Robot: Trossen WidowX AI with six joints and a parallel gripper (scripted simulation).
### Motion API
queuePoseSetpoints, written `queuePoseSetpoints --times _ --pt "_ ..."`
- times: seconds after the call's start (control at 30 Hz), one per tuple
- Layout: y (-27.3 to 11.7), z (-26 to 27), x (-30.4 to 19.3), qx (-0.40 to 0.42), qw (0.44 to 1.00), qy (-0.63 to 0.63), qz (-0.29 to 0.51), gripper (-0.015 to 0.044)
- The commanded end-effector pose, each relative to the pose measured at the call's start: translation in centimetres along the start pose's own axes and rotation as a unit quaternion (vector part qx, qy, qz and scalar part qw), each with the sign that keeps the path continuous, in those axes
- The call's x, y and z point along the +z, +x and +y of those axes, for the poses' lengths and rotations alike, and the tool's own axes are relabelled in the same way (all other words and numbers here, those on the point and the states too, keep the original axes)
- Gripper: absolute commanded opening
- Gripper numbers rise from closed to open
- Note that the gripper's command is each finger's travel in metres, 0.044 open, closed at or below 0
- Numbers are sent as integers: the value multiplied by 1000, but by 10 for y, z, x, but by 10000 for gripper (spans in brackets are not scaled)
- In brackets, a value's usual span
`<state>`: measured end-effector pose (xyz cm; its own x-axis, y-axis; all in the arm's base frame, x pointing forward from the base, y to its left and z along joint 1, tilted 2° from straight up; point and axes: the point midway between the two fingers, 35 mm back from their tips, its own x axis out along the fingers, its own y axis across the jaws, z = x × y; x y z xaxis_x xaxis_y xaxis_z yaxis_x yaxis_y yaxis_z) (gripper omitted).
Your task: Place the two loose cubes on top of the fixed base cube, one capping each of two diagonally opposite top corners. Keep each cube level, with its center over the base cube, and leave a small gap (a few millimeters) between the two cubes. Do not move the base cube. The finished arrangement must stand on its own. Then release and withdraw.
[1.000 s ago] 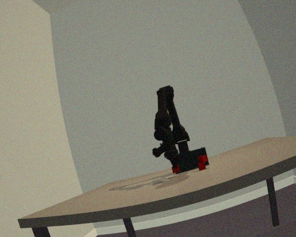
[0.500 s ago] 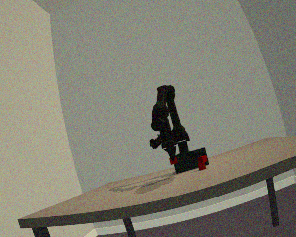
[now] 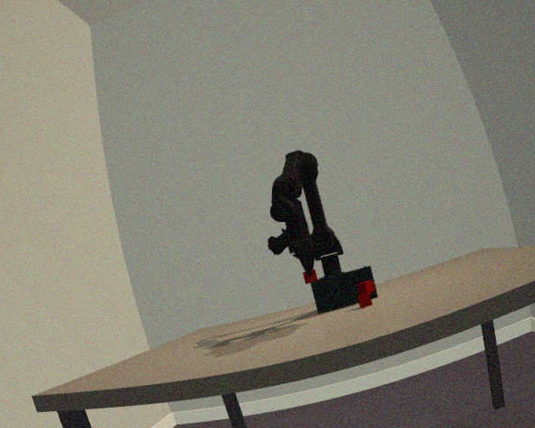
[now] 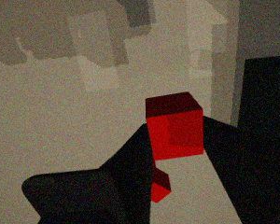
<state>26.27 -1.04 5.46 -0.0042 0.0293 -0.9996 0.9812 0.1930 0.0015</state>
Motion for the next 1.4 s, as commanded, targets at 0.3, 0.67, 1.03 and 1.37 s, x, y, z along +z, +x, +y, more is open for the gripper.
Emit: queuePoseSetpoints --times 0.3,0.67,1.03,1.37 --pt "-1 19 -26 0 994 -110 -1 105" --pt "1 36 -55 1 977 -215 0 105" --pt "5 49 -88 2 948 -318 1 105" --pt "9 57 -117 3 916 -402 2 105"
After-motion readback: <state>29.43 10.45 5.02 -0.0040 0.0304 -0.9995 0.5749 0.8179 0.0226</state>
